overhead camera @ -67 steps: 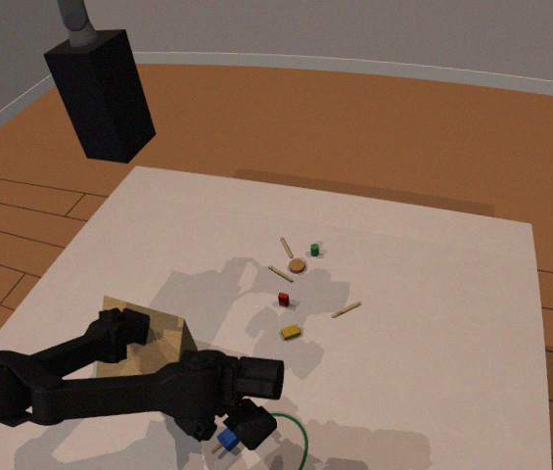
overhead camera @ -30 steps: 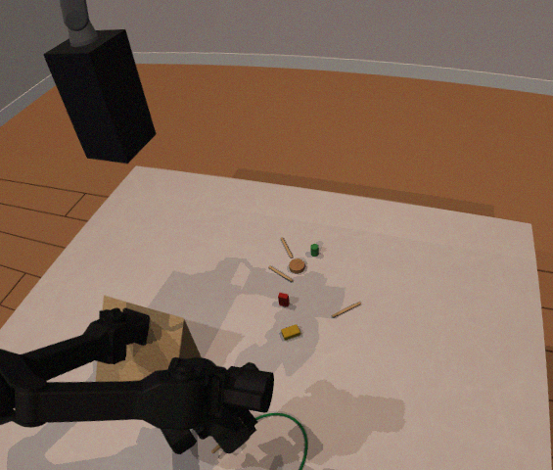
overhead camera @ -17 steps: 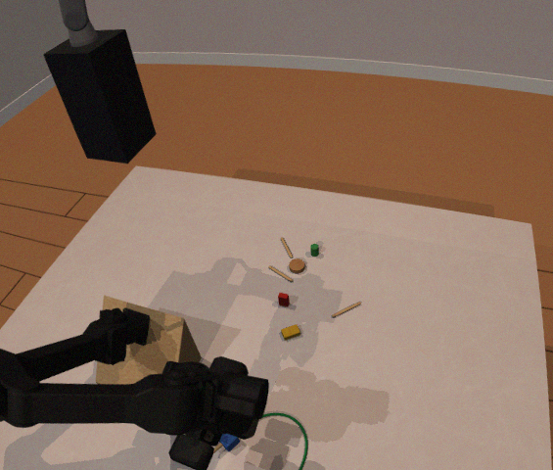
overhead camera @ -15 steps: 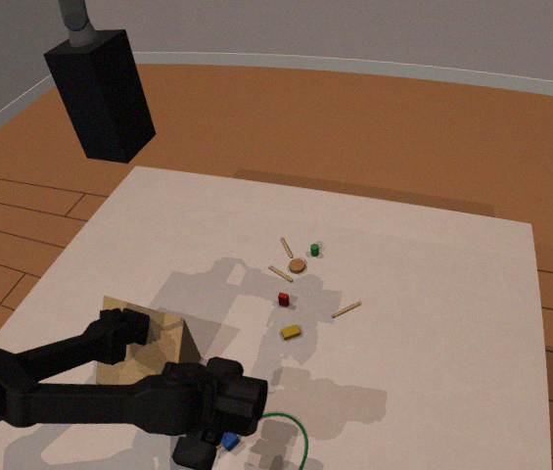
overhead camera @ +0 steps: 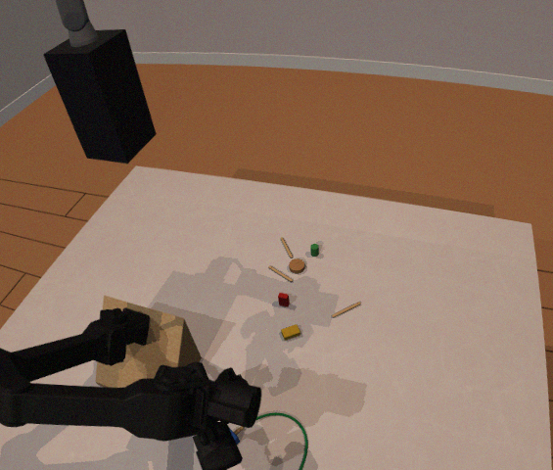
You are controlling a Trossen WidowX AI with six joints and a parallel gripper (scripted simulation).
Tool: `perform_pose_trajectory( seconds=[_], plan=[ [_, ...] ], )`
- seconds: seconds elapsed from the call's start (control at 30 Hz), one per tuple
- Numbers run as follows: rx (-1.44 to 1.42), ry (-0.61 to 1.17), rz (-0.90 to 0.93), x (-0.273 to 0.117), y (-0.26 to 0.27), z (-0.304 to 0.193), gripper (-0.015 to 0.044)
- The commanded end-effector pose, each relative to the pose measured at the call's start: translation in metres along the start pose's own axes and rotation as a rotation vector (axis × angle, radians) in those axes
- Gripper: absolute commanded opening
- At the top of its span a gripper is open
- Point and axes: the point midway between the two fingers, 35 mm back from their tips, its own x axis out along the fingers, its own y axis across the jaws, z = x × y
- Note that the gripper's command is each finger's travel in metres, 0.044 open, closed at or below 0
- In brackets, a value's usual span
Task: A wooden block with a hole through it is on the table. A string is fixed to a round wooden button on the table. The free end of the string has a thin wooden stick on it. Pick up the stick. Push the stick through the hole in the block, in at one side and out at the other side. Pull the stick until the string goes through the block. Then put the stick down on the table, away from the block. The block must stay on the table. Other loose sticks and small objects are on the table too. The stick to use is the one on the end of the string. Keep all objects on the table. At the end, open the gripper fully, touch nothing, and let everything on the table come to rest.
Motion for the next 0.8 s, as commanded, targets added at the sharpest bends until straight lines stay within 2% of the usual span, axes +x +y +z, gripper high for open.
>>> perform_pose_trajectory(
  seconds=[0.0, 0.43, 0.77],
  plan=[
    [-0.328, 0.005, -0.011, -0.003, -0.003, -0.010, 0.0123],
    [-0.328, 0.005, -0.011, -0.002, -0.003, -0.010, 0.0123],
    [-0.327, 0.002, -0.008, 0.013, -0.003, -0.008, 0.0123]
  ],
)
